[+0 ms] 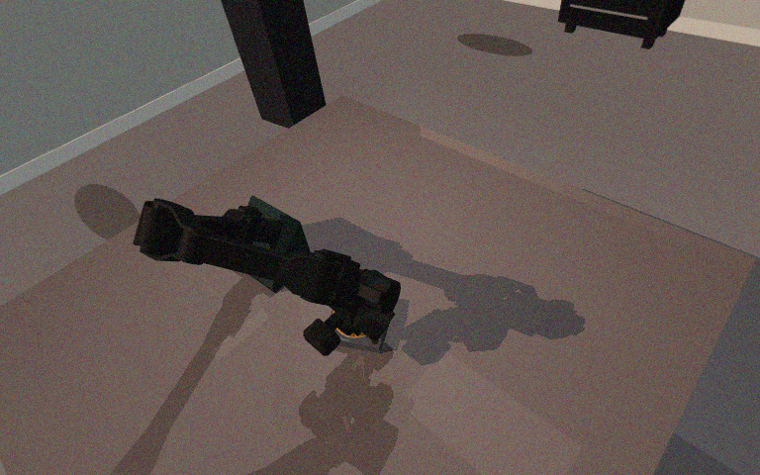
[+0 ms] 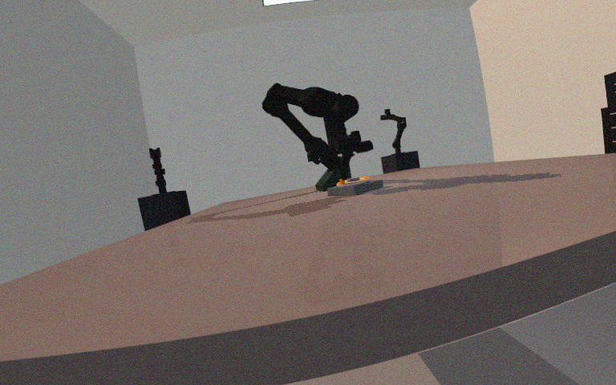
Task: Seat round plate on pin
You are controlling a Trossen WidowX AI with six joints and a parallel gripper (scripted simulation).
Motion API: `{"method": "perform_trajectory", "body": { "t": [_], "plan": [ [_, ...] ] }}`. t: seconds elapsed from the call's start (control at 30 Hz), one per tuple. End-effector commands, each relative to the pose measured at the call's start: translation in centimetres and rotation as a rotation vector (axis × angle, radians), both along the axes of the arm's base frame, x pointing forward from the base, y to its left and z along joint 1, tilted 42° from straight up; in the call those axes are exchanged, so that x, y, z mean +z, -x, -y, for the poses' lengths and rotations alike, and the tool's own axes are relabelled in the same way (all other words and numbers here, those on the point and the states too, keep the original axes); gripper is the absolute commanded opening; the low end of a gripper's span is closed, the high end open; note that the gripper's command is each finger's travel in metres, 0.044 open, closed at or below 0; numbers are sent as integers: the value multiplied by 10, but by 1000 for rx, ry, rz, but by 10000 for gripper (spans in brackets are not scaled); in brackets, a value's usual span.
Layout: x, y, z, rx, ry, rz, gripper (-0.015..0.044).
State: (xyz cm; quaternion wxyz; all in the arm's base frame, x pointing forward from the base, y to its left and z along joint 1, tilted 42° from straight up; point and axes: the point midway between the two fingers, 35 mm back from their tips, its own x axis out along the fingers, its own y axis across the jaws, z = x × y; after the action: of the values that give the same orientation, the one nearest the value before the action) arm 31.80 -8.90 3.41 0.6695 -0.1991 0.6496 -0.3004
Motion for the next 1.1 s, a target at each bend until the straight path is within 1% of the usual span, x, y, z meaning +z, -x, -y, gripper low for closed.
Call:
{"method": "perform_trajectory", "body": {
  "t": [0.0, 1.07],
  "plan": [
    [0, 7, 4, -4, 5, -13, 0],
    [6, 39, 6, -4, 5, -15, 0]
  ]
}}
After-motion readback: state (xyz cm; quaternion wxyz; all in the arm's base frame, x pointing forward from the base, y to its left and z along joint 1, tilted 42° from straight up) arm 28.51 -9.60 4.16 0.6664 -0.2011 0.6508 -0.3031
